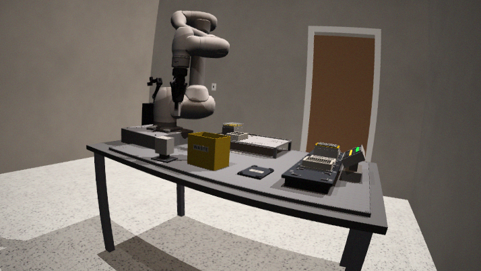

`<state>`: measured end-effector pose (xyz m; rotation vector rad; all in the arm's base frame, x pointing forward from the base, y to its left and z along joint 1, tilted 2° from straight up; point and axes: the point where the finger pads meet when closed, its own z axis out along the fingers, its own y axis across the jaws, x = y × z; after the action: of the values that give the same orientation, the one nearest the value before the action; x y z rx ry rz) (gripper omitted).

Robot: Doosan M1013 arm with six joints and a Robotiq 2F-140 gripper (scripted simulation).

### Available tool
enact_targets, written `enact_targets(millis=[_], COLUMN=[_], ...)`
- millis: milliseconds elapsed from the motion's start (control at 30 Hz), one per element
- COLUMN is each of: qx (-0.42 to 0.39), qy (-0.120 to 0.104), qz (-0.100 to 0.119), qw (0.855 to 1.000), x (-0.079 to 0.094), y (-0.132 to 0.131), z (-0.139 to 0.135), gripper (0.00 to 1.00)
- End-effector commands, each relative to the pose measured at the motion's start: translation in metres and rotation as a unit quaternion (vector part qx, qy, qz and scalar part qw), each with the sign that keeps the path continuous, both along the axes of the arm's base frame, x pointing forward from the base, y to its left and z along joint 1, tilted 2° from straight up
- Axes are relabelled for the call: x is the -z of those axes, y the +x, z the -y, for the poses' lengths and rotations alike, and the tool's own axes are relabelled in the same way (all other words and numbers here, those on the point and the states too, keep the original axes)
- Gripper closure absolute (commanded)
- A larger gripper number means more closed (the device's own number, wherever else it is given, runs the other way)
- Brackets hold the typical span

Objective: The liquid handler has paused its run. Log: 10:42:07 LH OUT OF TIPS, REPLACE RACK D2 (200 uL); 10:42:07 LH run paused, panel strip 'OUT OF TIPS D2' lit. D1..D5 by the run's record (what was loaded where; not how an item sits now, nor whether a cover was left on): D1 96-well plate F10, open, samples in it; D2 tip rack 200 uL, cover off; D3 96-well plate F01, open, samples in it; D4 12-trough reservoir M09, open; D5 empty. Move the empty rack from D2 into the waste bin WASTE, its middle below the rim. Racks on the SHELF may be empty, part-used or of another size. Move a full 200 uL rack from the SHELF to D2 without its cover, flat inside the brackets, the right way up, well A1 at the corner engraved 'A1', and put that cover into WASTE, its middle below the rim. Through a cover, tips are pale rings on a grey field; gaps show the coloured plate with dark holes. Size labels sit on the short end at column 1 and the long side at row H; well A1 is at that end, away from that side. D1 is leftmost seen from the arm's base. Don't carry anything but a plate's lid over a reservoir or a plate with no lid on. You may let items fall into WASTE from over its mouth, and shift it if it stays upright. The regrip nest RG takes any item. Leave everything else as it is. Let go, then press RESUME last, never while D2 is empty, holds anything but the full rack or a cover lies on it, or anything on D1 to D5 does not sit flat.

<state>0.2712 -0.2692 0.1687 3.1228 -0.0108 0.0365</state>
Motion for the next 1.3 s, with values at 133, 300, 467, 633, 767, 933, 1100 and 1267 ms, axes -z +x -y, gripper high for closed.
enact_targets(millis=[133,300,467,633,767,933,1100,1267], qx=[0.000,0.000,0.000,0.000,0.000,0.000,0.000,0.000], qy=[0.000,0.000,0.000,0.000,0.000,0.000,0.000,0.000], qz=[0.000,0.000,0.000,0.000,0.000,0.000,0.000,0.000], qw=[1.000,1.000,1.000,1.000,1.000,1.000,1.000,1.000], x=[0.011,0.016,0.024,0.033,0.039,0.044,0.053,0.061], y=[0.000,0.000,0.001,0.001,0.001,0.001,0.001,0.001], z=[0.000,0.000,0.000,0.001,0.001,0.001,0.001,0.001], gripper=[1.00,1.00,1.00,1.00,1.00,1.00,1.00,1.00])
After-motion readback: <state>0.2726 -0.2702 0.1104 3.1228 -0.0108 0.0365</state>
